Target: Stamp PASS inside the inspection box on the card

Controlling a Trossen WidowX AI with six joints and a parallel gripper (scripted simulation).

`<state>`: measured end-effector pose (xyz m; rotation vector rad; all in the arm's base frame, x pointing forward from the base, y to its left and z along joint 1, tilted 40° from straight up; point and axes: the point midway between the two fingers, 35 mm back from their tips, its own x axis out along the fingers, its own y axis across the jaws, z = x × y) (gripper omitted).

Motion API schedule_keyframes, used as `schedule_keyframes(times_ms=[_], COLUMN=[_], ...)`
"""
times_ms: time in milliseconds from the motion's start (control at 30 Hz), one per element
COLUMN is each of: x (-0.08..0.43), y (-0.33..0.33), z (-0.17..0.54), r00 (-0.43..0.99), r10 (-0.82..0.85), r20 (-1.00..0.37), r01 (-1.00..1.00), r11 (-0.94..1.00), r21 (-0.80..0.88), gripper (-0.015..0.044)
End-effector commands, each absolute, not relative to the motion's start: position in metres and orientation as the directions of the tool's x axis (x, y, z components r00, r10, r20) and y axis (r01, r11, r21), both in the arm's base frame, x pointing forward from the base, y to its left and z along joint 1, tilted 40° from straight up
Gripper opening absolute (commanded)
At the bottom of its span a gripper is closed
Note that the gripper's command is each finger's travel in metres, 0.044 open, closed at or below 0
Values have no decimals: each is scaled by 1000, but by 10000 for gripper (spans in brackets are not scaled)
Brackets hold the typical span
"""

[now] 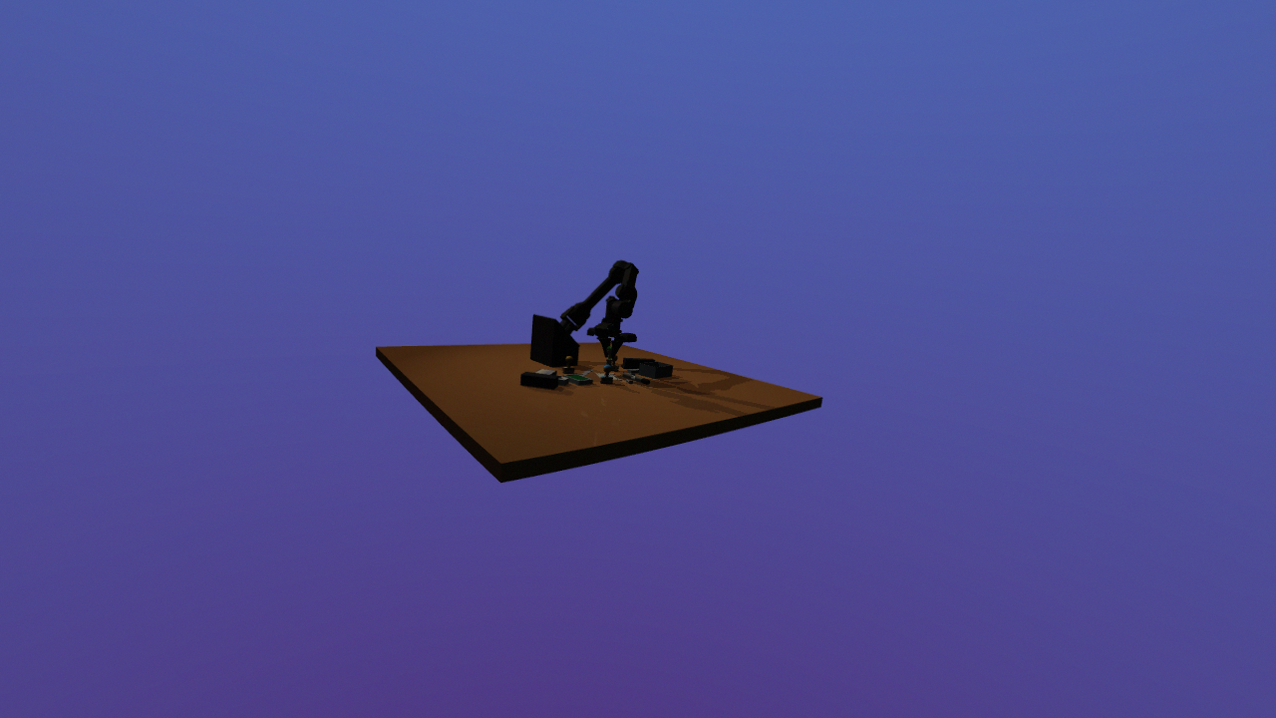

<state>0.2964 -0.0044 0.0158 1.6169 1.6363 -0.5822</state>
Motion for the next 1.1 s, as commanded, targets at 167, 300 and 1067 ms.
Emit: schedule_keyframes(times_ms=[167, 300, 1067], x=[297, 297, 298], y=[0, 1, 11], z=[11, 9, -2], r00=[82, 82, 82], r10=[640, 640, 641], r20=[-764, -764, -763], r01=[979, 979, 979], r11=[92, 92, 91], r21=[182, 182, 182], gripper=[0, 0, 0])
